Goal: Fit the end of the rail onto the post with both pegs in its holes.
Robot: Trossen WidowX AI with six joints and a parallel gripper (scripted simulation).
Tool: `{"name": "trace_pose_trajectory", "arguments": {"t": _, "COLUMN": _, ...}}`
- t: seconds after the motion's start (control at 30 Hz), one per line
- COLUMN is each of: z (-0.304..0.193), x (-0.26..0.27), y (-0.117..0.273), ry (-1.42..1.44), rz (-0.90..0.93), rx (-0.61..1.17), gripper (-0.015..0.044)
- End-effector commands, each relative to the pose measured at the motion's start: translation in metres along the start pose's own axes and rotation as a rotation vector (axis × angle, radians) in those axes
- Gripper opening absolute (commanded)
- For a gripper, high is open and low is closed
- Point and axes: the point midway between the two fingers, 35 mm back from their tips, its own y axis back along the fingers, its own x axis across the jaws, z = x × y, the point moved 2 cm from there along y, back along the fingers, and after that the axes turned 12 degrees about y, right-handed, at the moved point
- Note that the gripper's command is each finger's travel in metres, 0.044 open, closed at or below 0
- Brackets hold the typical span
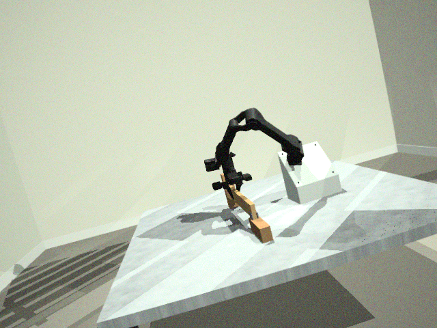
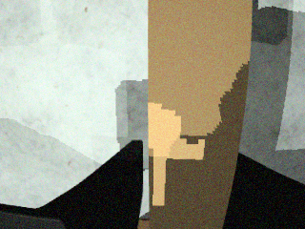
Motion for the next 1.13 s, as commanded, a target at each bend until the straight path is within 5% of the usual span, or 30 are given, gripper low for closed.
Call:
{"name": "trace_pose_trajectory", "arguments": {"t": 0.0, "z": 0.000, "x": 0.000, "y": 0.000, "ry": 0.000, "rz": 0.001, "rx": 0.000, "gripper": 0.0210}}
{"name": "trace_pose_trajectory", "arguments": {"t": 0.3, "z": 0.000, "x": 0.000, "y": 0.000, "ry": 0.000, "rz": 0.001, "rx": 0.000, "gripper": 0.0440}}
{"name": "trace_pose_trajectory", "arguments": {"t": 1.1, "z": 0.029, "x": -0.006, "y": 0.030, "ry": -0.001, "rz": -0.003, "rx": 0.002, "gripper": 0.0440}}
